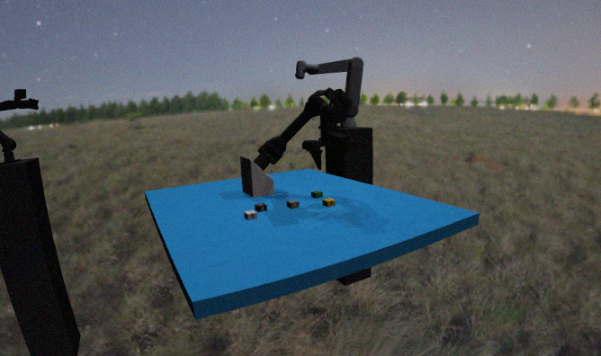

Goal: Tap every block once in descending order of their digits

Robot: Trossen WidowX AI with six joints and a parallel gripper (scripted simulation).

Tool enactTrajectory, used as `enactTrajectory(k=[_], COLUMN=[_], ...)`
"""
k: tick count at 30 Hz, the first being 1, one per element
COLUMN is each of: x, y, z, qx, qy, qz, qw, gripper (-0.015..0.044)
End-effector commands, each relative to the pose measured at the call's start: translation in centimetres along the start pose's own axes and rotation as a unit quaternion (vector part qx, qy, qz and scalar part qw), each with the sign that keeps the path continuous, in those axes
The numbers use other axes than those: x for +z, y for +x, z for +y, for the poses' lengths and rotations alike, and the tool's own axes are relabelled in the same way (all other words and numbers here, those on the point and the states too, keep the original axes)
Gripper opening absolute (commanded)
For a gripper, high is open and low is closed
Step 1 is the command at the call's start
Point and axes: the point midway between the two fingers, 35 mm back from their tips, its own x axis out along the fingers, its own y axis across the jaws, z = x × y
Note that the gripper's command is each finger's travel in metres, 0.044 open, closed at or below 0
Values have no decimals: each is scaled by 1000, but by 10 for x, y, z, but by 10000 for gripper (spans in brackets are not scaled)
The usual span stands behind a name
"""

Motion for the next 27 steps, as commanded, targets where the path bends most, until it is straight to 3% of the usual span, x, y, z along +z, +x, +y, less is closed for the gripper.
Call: enactTrajectory(k=[1,8,15,27], x=[-5,-6,-6,-6], y=[3,81,83,84], z=[3,4,5,5], qx=[5,6,7,7], qy=[13,12,12,12], qz=[6,6,6,6], qw=[1000,1000,1000,1000], gripper=[400,216,32,20])
